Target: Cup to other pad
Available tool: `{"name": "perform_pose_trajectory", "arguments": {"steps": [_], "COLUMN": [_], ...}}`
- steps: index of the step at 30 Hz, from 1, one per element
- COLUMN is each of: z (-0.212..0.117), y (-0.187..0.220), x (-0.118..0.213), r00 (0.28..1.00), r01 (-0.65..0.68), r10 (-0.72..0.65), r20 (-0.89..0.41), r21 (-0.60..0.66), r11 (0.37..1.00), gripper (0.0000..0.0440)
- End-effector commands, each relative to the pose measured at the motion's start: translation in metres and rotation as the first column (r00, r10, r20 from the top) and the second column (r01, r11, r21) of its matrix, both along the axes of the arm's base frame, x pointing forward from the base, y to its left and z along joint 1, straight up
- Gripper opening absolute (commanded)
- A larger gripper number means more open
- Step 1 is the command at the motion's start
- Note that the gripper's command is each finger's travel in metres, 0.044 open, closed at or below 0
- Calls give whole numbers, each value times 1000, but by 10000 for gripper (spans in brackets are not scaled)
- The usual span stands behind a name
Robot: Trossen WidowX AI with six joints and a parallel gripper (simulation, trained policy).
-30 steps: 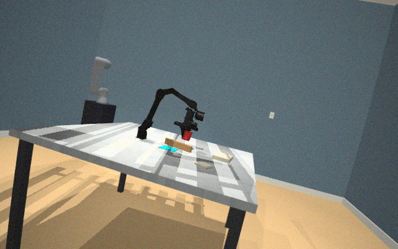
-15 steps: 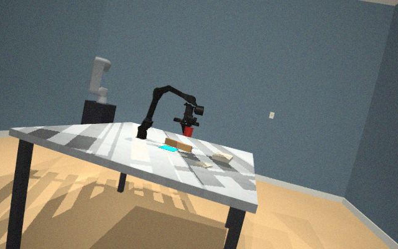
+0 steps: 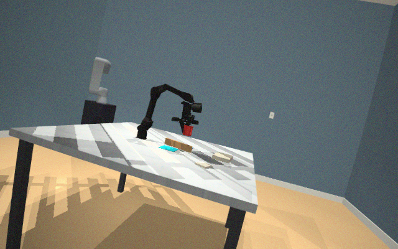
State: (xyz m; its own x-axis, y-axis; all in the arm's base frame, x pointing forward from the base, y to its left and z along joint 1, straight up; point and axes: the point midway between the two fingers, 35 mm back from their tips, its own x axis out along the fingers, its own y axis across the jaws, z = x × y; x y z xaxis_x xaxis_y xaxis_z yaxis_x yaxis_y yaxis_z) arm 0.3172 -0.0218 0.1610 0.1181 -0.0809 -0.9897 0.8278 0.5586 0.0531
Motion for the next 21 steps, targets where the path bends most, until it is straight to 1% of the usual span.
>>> {"name": "perform_pose_trajectory", "arguments": {"steps": [1, 21], "z": [2, -22], "y": [-12, -60], "x": [-1, -17], "r00": [1000, 991], "r01": [19, 118], "r10": [-19, -117], "r20": [23, 61], "r21": [-9, -25], "r11": [1000, 993], "gripper": [0, 0]}}
